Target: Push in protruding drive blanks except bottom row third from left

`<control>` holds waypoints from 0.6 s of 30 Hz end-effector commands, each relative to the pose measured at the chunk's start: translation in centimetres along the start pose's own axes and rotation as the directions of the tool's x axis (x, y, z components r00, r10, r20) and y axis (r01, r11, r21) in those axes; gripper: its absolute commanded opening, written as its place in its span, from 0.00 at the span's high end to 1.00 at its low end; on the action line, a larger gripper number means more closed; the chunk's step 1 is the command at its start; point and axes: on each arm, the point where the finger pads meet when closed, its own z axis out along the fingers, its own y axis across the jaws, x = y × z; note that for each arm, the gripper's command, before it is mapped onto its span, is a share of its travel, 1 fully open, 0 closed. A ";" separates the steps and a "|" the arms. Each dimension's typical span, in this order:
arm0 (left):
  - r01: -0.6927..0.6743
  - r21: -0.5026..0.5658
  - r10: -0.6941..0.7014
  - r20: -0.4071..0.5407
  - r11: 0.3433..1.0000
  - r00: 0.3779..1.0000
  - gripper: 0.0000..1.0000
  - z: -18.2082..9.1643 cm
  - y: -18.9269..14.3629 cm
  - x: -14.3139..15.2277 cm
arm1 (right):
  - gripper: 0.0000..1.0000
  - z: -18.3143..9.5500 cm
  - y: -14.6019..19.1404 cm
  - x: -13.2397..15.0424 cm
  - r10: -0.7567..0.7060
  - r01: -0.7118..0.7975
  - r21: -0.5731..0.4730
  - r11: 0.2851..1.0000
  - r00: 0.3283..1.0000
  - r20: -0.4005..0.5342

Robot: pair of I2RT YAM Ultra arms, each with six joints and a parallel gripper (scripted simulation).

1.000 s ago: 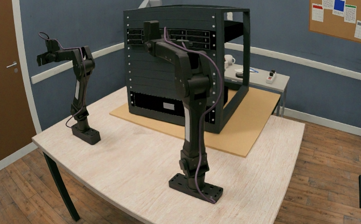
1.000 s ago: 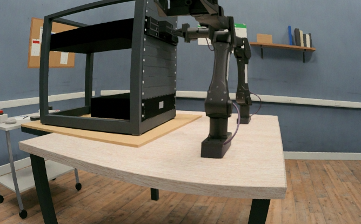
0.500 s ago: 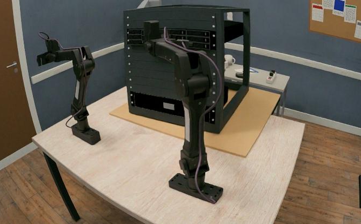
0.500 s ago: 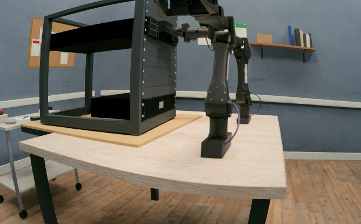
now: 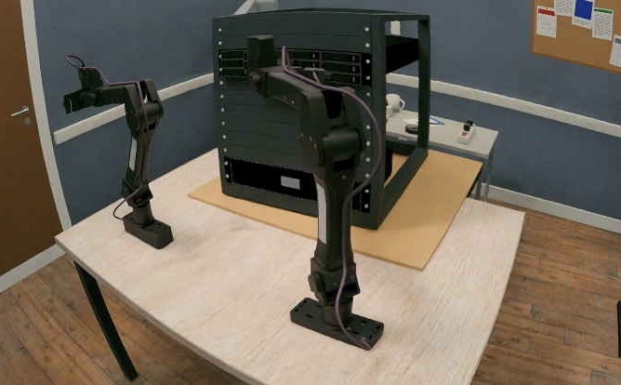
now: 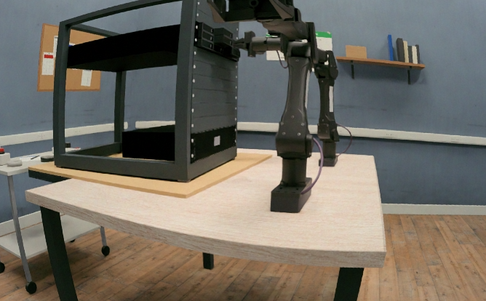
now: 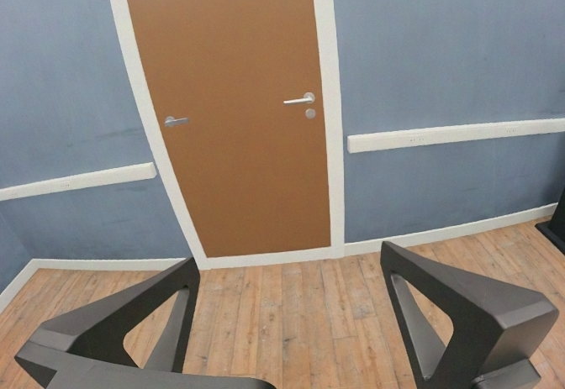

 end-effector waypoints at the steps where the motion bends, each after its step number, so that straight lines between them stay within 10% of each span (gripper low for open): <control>1: 0.016 -0.011 -0.015 0.110 1.000 0.994 0.00 -0.7 0.4 -3.9 | 1.00 0.3 2.3 -1.0 0.043 -0.043 -0.037 0.998 0.999 0.003; 18: 0.016 -0.011 -0.015 0.110 1.000 0.994 0.00 -0.7 0.4 -3.9 | 1.00 -10.0 0.7 -1.0 0.008 -0.008 -0.012 1.000 1.000 0.001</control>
